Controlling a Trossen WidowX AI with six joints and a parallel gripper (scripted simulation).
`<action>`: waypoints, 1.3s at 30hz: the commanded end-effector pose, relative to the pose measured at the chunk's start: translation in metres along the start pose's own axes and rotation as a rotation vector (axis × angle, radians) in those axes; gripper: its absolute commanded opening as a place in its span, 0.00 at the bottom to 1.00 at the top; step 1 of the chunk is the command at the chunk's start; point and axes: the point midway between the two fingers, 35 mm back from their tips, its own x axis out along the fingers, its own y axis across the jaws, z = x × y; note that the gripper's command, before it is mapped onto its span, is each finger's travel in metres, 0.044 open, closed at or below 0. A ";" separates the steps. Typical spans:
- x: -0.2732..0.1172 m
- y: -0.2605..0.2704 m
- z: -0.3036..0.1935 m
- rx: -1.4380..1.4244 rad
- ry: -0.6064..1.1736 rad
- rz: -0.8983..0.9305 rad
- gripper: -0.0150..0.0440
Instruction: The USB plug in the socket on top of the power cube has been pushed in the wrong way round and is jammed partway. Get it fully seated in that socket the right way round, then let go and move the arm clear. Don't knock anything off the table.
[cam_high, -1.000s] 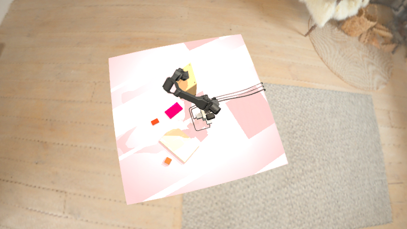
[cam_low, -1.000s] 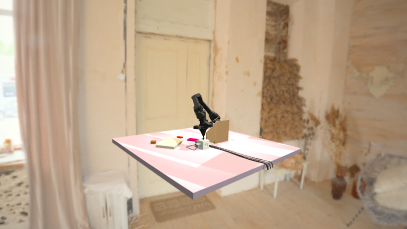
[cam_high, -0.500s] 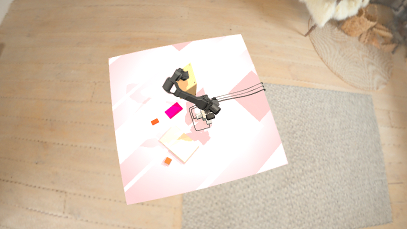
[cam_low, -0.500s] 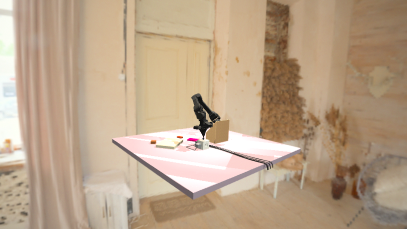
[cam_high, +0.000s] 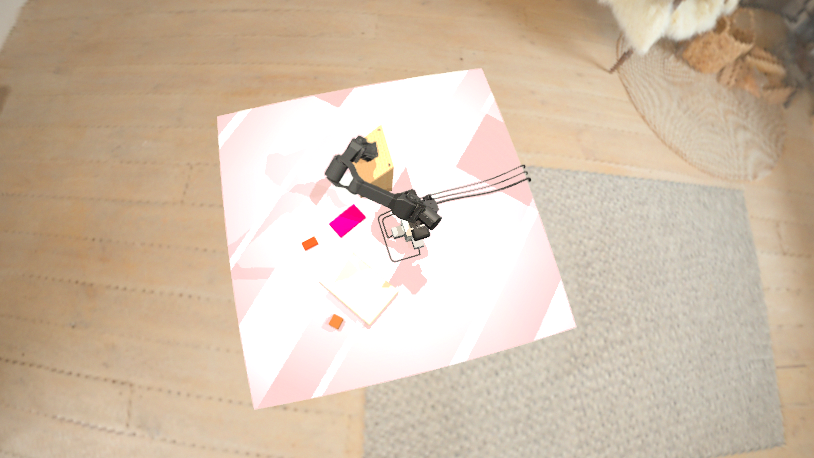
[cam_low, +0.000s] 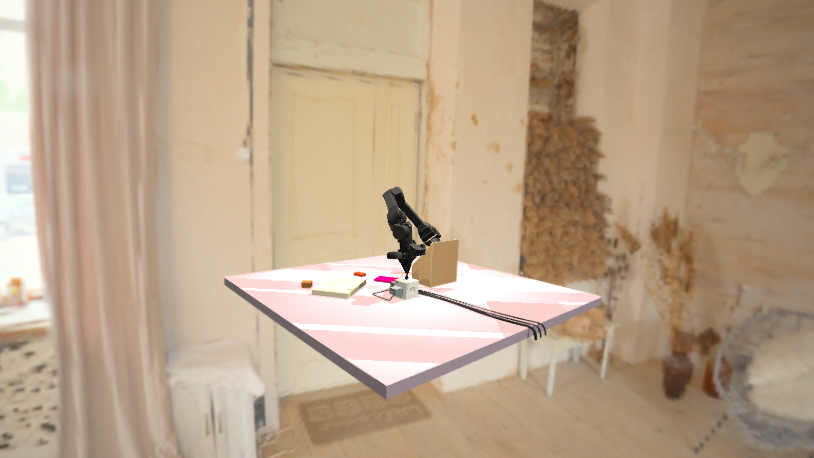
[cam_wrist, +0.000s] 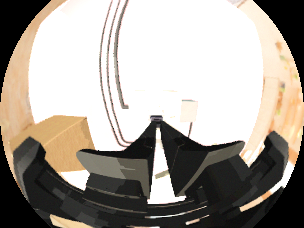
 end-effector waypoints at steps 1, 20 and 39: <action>0.001 0.000 0.000 -0.004 0.002 -0.001 0.25; 0.004 0.000 -0.001 -0.004 0.003 -0.001 0.25; 0.006 0.000 -0.001 -0.004 0.003 -0.001 0.25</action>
